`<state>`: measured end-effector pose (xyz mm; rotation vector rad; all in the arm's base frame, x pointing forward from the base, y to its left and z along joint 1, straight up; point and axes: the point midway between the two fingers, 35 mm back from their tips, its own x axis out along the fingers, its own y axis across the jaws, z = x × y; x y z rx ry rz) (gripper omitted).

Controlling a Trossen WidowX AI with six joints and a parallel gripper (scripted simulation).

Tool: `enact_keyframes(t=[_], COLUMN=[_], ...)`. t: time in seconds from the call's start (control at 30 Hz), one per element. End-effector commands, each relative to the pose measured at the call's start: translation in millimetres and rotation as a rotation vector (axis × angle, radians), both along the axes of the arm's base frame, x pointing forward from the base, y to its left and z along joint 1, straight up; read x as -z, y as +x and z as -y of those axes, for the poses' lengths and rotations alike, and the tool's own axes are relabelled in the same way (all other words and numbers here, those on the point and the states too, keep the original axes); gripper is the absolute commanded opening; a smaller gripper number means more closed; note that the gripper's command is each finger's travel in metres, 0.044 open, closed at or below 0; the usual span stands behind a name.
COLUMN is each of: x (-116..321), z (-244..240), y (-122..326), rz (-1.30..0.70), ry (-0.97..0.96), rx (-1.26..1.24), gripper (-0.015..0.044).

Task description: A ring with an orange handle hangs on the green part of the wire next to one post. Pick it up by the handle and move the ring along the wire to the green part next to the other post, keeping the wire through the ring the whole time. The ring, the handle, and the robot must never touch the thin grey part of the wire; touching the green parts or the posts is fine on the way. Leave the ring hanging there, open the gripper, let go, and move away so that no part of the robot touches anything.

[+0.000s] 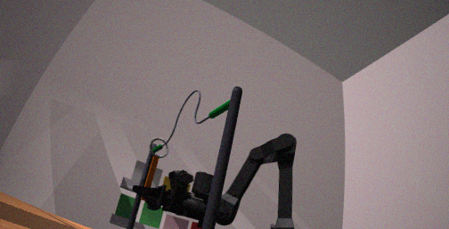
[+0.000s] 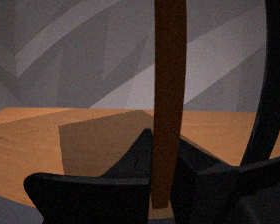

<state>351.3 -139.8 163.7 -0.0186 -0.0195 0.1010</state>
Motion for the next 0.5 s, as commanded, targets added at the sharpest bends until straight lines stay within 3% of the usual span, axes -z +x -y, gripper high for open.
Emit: enact_keyframes(t=[0.0,0.47], x=[0.0,0.2], z=[-4.0,-18.3], y=[-0.6,-2.0], rz=[-0.001,-0.002], ry=[0.005,0.009], rx=[0.001,0.000], gripper=[-0.0150,-0.0150])
